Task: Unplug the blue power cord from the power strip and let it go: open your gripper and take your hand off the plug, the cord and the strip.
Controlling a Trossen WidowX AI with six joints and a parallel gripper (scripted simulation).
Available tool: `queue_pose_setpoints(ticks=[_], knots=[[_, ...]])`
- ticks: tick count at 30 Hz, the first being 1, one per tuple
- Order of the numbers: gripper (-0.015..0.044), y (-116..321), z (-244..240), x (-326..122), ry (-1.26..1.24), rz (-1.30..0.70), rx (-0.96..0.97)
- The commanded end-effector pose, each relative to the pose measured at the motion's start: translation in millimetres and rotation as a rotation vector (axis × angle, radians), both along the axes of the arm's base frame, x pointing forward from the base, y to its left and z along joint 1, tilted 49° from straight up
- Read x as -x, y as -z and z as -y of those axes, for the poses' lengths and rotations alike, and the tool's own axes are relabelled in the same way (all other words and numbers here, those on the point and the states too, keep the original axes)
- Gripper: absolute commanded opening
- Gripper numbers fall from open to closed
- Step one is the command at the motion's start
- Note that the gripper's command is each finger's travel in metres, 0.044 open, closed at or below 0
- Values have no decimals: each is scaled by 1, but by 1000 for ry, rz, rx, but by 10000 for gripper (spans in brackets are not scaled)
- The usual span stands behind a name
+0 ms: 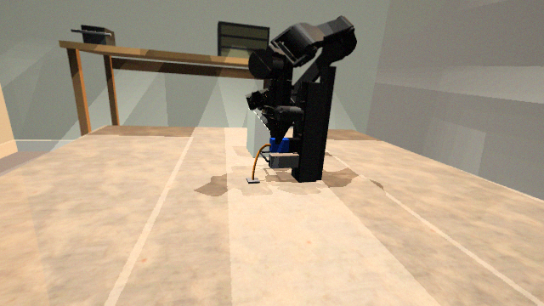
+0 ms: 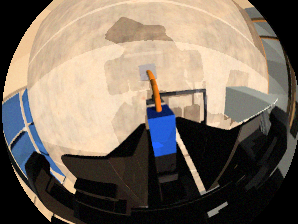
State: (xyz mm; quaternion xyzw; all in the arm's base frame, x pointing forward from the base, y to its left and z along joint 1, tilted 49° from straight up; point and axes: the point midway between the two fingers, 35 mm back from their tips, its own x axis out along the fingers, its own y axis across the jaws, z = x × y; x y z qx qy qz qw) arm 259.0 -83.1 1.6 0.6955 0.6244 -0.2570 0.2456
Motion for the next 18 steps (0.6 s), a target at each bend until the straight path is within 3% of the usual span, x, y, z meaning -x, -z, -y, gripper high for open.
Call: queue_pose_setpoints(ticks=[1,10,18], knots=[[81,0,0,0,0,0,0],[2,0,0,0,0,0,0],[0,6,7,-1,1,0,1]])
